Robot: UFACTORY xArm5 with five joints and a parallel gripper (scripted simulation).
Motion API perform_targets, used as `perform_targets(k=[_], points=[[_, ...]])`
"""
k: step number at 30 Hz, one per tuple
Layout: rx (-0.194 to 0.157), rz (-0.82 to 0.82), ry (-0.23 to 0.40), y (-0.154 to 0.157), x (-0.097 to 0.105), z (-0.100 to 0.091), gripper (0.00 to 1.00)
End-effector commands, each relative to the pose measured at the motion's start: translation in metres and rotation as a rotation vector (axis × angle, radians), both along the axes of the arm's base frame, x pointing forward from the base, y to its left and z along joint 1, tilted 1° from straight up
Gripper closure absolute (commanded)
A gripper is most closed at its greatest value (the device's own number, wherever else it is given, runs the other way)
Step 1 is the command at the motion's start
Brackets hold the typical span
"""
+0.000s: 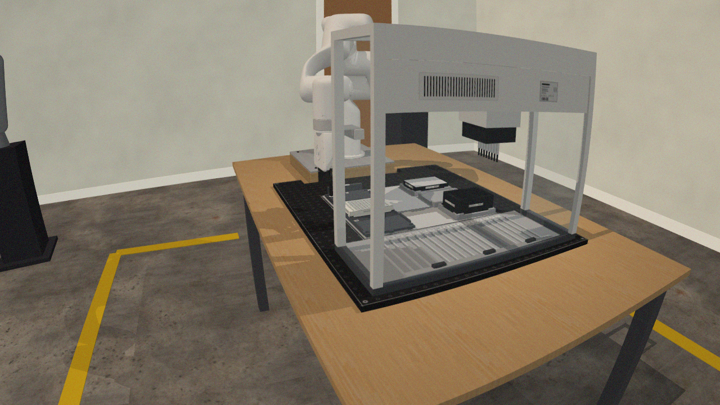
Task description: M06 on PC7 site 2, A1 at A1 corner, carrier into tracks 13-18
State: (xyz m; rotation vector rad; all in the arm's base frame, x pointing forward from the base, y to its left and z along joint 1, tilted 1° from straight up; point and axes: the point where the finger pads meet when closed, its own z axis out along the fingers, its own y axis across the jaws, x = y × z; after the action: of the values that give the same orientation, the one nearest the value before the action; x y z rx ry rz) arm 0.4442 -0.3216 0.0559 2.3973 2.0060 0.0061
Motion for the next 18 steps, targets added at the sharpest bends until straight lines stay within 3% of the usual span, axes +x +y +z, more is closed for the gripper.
perform_targets(k=[1,18], points=[[-0.003,0.000,-0.004,-0.001,0.001,-0.005,0.00],[-0.003,0.000,-0.004,-0.001,0.002,-0.030,0.00]])
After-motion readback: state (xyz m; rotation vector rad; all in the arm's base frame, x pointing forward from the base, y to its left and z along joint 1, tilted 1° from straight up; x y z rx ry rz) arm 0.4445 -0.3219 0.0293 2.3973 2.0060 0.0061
